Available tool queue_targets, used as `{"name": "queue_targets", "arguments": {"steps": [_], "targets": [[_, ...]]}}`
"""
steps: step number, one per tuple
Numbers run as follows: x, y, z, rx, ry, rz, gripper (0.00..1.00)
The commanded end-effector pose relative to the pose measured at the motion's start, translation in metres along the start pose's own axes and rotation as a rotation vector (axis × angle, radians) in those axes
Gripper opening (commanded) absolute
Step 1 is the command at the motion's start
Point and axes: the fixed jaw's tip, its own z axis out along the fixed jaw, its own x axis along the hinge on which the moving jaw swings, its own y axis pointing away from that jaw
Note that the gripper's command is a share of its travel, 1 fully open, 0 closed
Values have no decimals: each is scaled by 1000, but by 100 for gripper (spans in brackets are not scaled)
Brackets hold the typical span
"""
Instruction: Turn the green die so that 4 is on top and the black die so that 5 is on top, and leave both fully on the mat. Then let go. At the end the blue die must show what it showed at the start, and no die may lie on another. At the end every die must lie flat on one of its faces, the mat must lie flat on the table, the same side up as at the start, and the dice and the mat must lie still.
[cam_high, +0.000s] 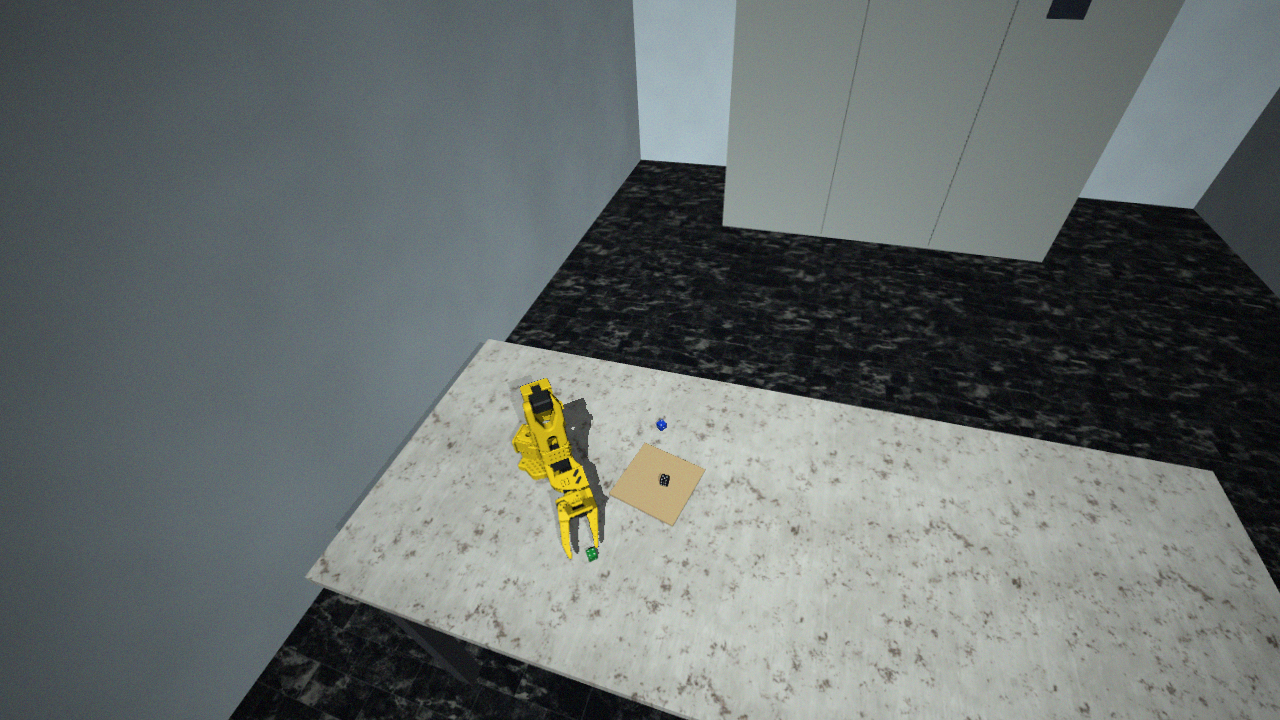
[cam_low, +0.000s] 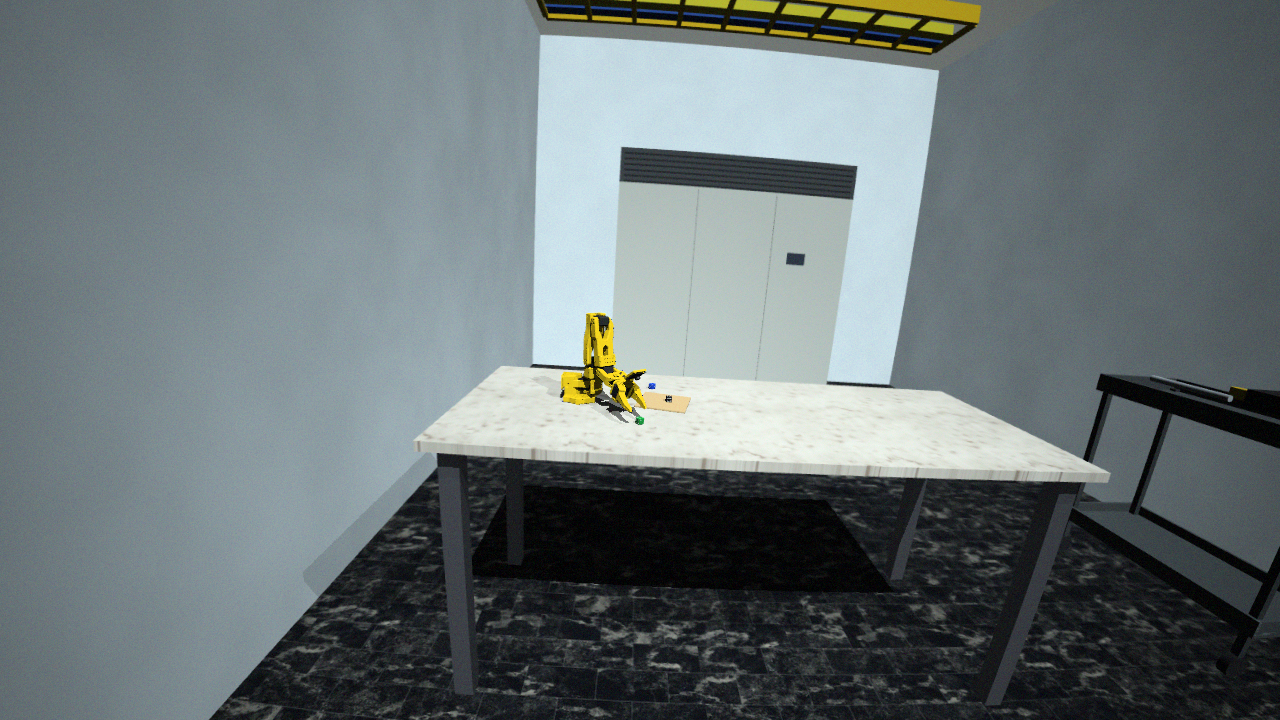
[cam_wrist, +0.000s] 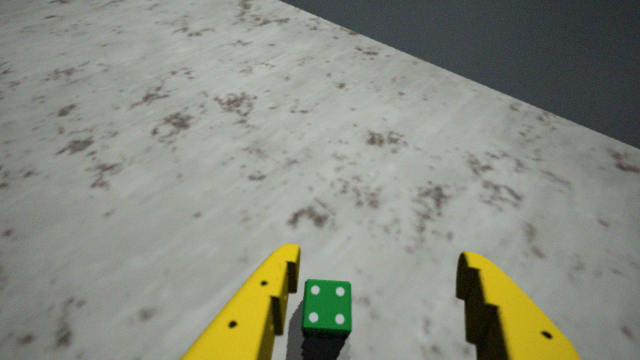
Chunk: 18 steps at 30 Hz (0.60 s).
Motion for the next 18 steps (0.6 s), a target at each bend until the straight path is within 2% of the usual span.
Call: {"name": "queue_targets", "arguments": {"steps": [1,7,18], "targets": [[-19,2,-6,-6,1,-11,27],[-24,2,-11,-6,1,-11,27],[-24,2,-12,-6,1,-11,27]]}}
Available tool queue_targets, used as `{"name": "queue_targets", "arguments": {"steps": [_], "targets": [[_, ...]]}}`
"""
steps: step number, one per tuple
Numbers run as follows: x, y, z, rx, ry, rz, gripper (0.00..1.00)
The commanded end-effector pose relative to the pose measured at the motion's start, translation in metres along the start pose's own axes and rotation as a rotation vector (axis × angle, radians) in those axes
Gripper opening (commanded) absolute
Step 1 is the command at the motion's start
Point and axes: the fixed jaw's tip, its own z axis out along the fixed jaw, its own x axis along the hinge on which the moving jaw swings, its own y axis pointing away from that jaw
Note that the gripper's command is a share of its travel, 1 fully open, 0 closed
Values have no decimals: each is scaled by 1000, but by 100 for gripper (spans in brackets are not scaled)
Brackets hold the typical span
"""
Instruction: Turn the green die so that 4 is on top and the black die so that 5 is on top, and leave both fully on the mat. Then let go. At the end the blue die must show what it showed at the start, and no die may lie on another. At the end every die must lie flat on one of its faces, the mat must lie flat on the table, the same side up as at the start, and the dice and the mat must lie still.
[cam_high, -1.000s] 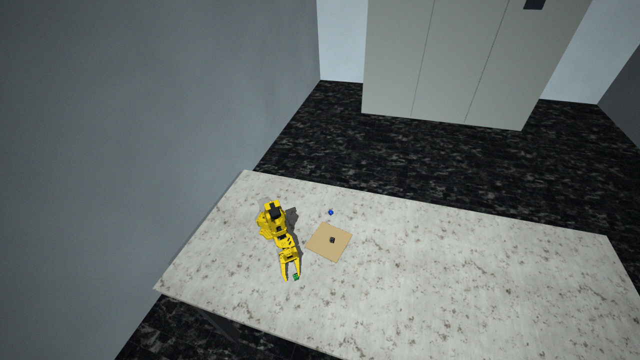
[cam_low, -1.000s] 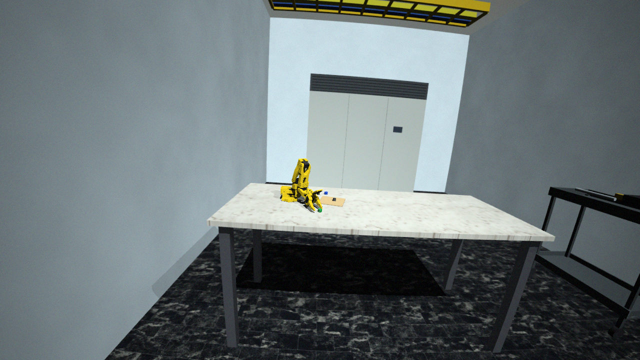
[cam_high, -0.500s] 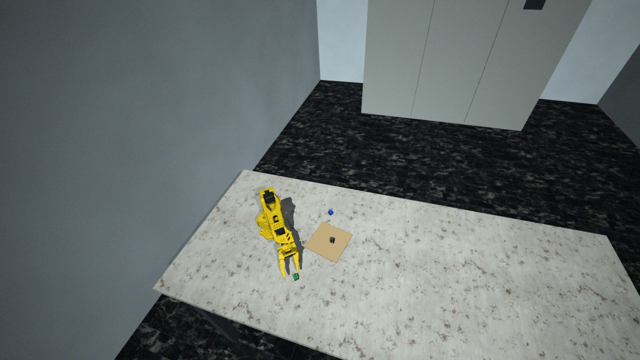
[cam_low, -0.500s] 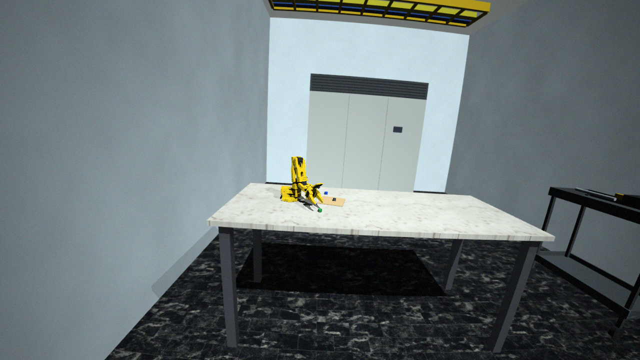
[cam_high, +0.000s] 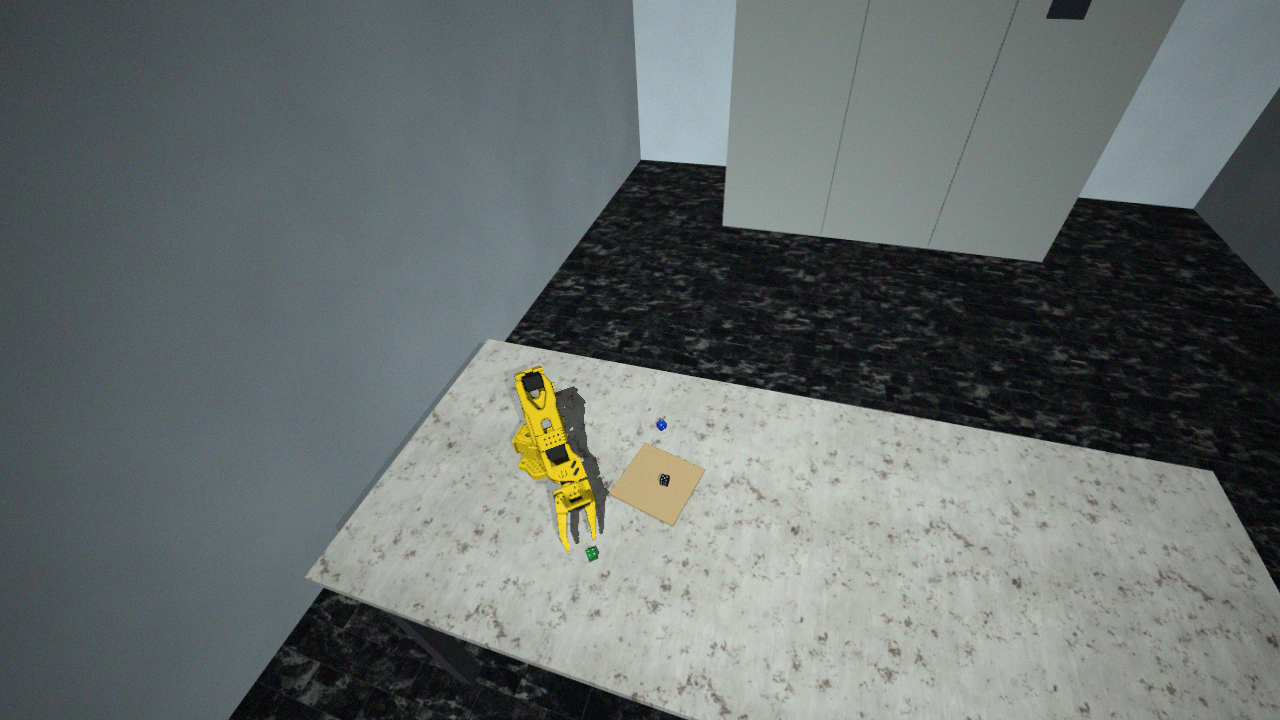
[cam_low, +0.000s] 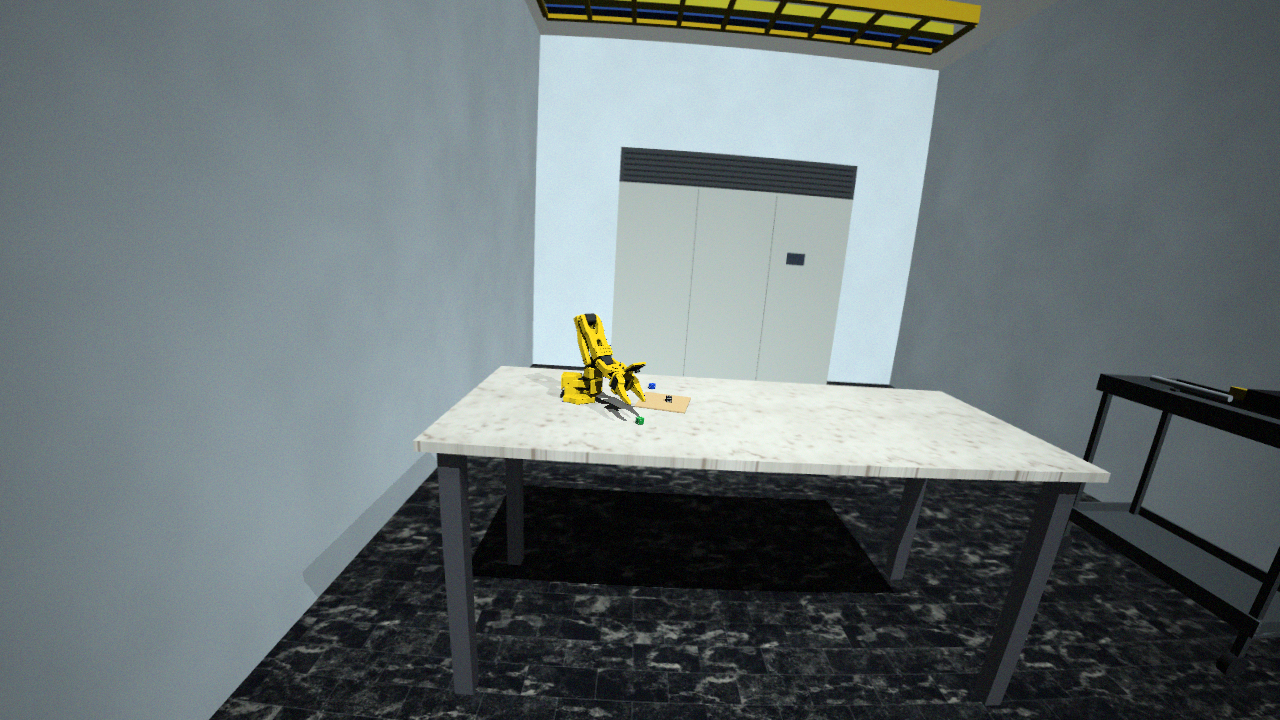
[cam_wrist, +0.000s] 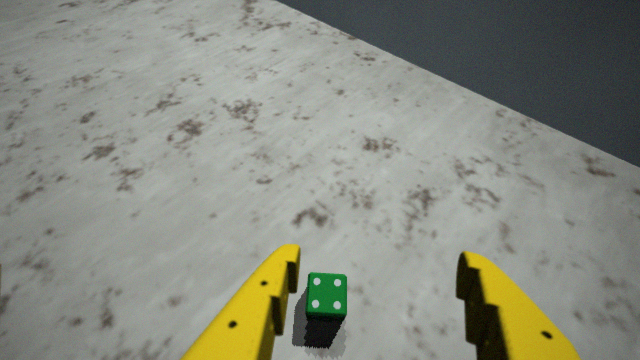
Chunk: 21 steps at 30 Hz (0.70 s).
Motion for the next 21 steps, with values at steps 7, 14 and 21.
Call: {"name": "queue_targets", "arguments": {"steps": [7,14,21], "targets": [[-10,2,0,-6,-38,-11,27],[-11,2,0,-6,-42,-11,27],[-32,2,-5,-6,-143,-10,26]]}}
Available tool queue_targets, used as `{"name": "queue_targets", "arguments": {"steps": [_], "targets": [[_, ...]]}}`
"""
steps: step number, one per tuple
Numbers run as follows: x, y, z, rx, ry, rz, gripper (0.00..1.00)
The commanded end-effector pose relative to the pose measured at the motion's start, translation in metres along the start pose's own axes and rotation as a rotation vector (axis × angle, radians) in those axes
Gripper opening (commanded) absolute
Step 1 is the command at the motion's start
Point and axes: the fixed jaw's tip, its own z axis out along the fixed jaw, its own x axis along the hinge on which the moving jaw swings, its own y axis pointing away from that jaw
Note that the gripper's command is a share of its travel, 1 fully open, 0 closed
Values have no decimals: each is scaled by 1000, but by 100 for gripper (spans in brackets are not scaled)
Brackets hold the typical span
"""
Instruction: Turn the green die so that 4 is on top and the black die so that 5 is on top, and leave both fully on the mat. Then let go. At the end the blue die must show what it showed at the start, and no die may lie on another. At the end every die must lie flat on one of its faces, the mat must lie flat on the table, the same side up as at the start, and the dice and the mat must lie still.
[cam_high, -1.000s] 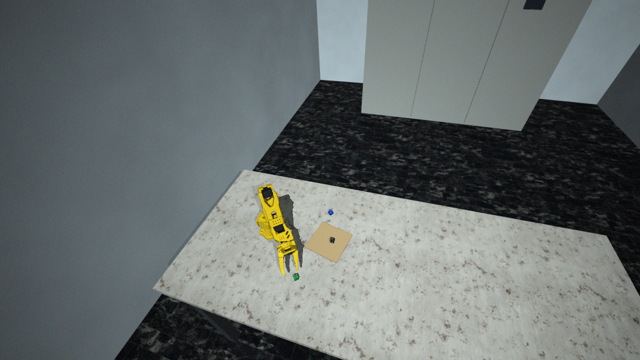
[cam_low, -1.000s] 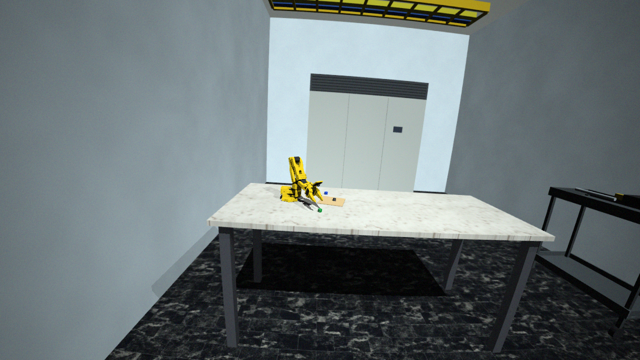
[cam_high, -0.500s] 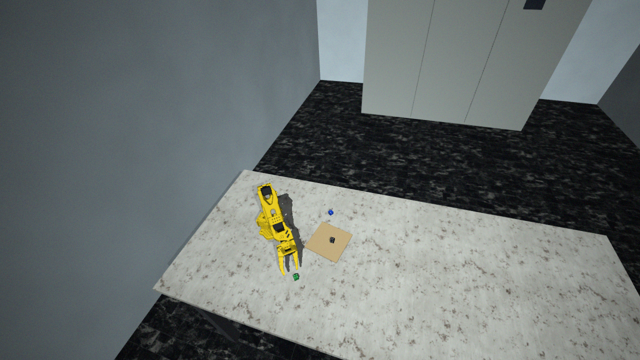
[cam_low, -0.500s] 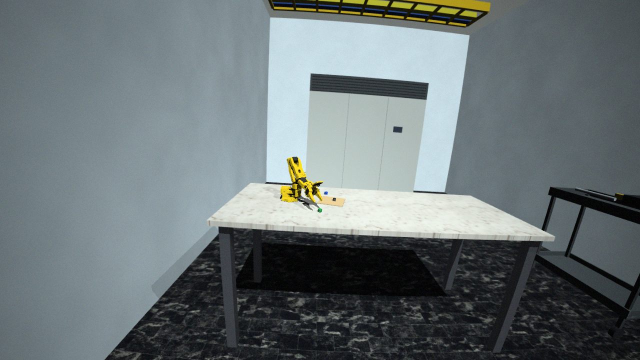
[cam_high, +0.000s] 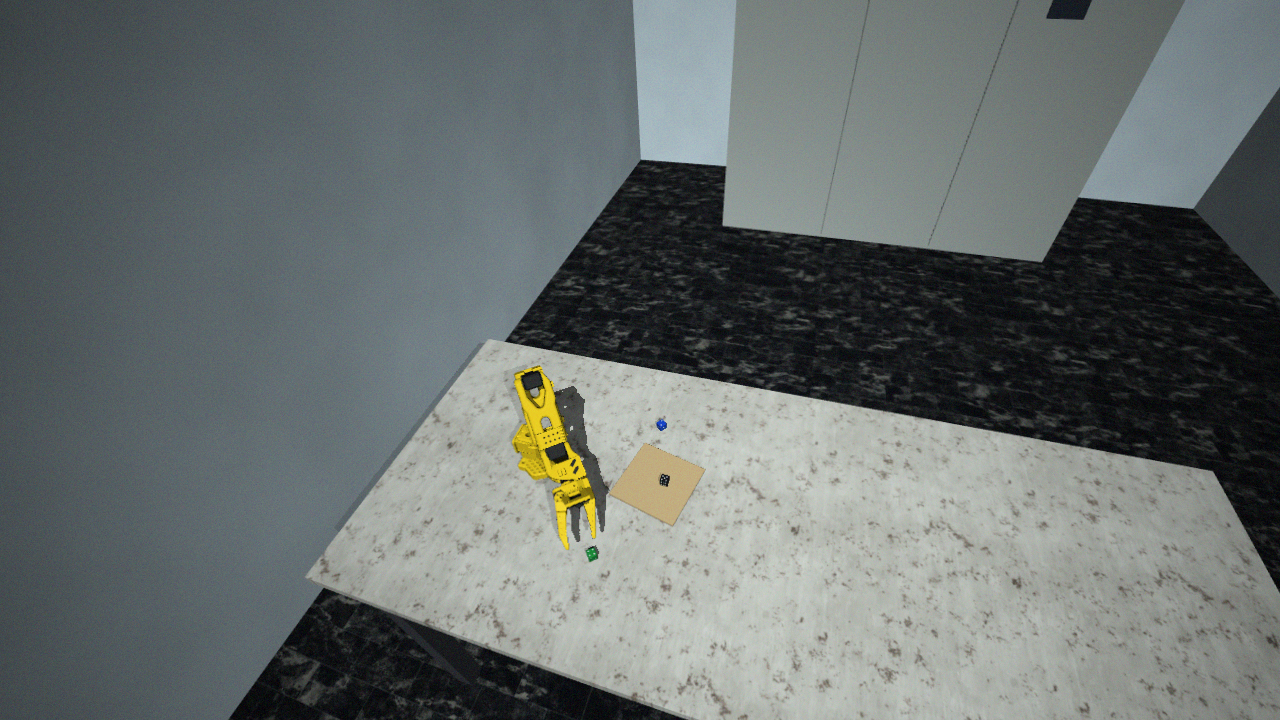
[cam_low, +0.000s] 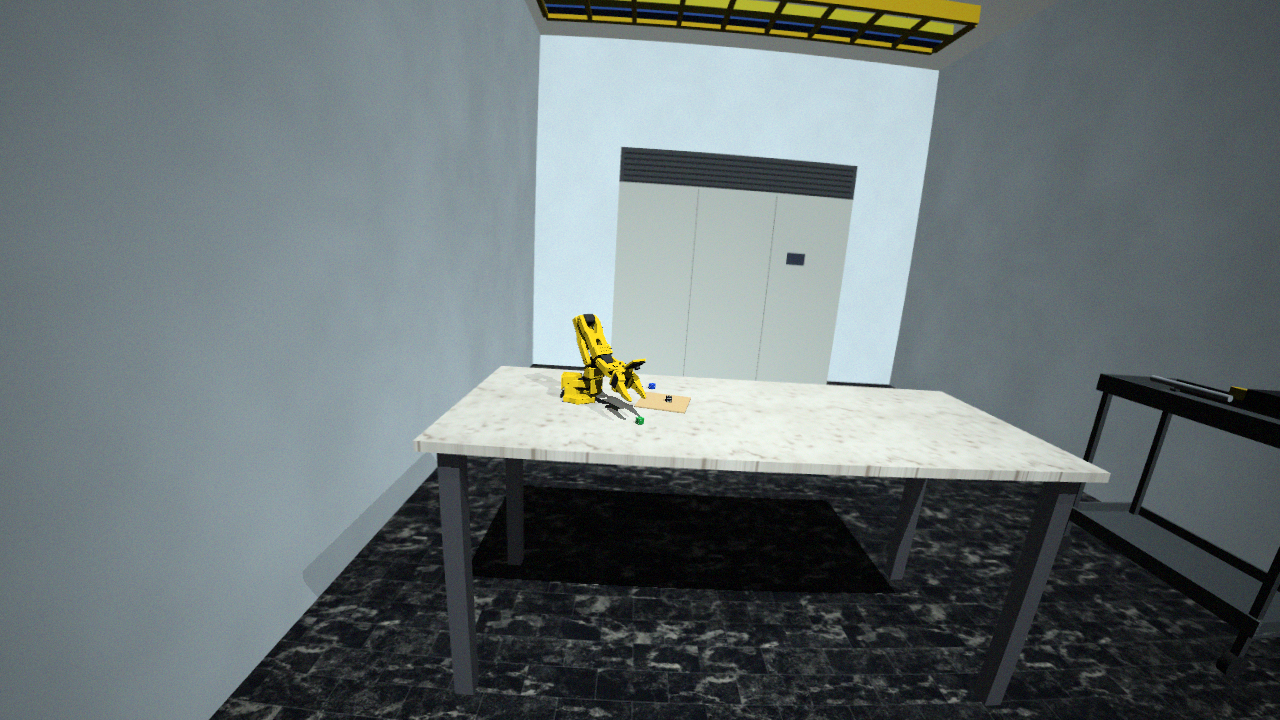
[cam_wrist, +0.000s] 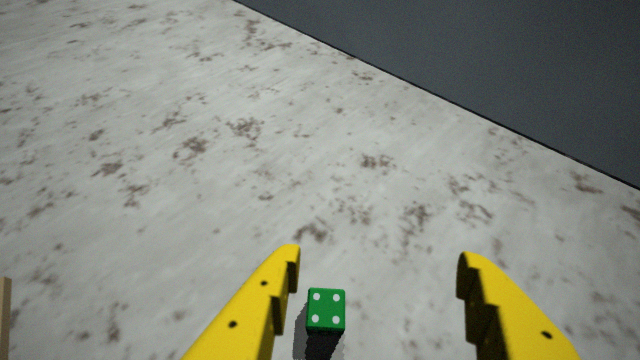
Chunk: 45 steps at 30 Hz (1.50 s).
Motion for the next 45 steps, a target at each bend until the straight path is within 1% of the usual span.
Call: {"name": "queue_targets", "arguments": {"steps": [1,5,7,10,13,16,18,25,32,36,39,41,45], "targets": [[-28,2,-4,-6,-132,-10,26],[-52,2,-11,-5,-251,-10,26],[-52,2,-11,-5,-251,-10,26],[-69,2,-19,-5,-342,-9,26],[-83,1,-27,-5,-419,-9,26],[-92,1,-33,-4,-472,-9,25],[-96,1,-35,-4,-491,-9,25],[-97,1,-36,-4,-501,-9,25],[-98,2,-35,-5,-489,-8,25],[-99,2,-32,-6,-463,-7,25],[-100,2,-29,-8,-432,-6,25],[-100,2,-29,-8,-432,-6,25],[-102,3,-24,-11,-374,-4,25]]}}
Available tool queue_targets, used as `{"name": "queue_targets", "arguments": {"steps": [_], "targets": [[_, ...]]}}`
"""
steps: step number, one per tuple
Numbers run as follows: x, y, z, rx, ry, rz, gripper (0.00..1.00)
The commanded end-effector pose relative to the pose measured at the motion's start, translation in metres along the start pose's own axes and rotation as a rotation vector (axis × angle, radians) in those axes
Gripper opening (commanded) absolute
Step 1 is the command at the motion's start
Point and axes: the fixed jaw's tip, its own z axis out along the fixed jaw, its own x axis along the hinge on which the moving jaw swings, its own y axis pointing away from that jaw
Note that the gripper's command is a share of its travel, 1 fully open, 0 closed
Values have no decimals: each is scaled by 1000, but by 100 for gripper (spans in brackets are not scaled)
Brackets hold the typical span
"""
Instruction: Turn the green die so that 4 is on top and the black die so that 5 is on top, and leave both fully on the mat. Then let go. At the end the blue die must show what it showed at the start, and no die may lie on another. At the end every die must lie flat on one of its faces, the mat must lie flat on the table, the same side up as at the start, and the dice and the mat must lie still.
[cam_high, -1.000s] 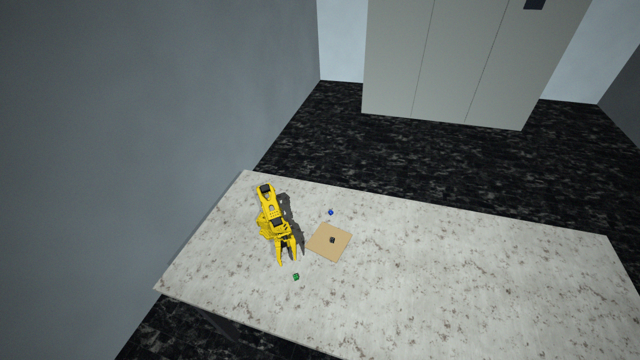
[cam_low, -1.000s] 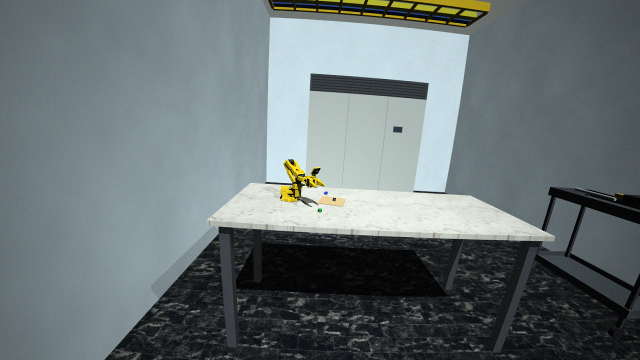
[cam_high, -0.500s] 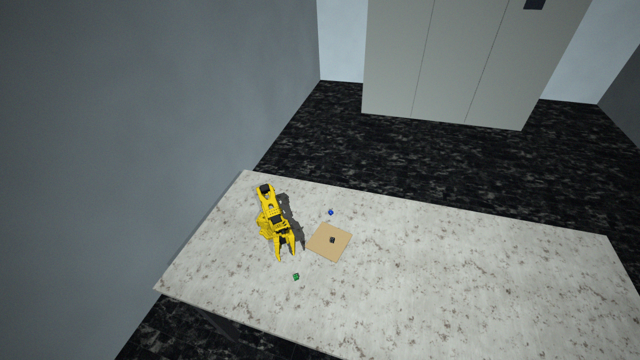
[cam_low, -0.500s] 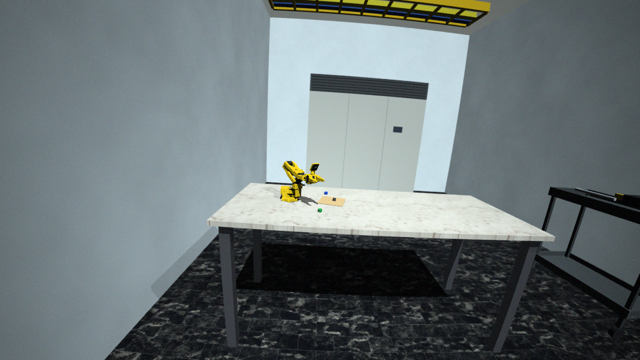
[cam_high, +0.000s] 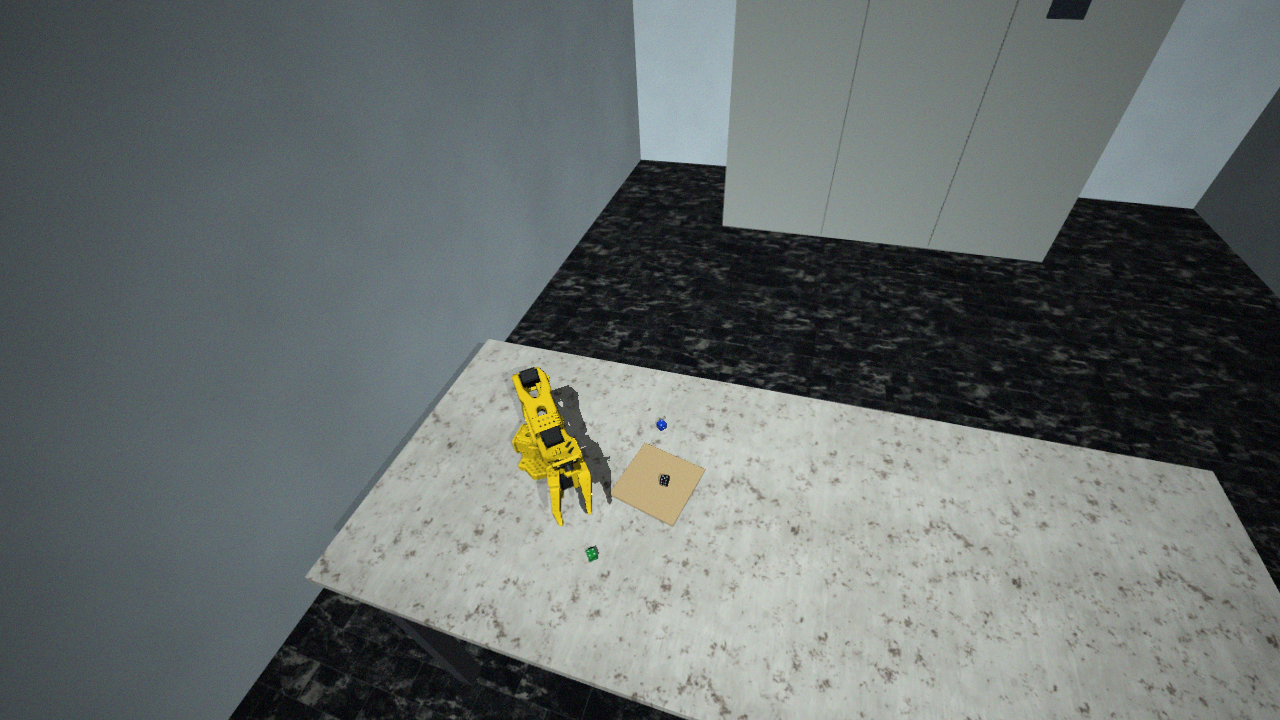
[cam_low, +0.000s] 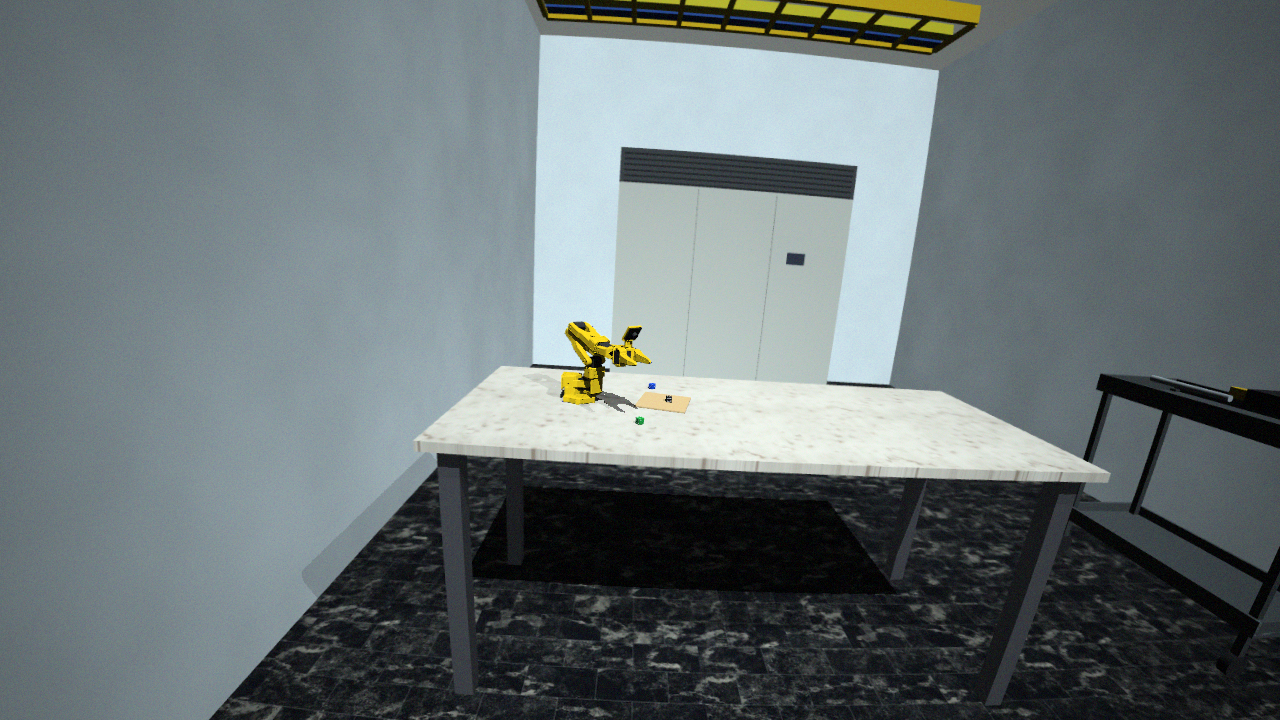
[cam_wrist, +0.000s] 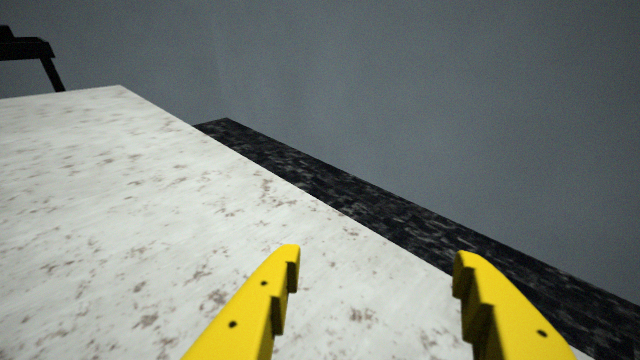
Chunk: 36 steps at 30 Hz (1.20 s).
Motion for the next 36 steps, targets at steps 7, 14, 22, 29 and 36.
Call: {"name": "queue_targets", "arguments": {"steps": [7,14,22,29,36], "targets": [[-10,4,19,-14,145,5,25],[-9,5,26,-18,276,10,25],[-5,8,30,-23,510,16,25],[-3,10,27,-25,682,19,25],[-1,11,20,-25,833,20,25]]}}
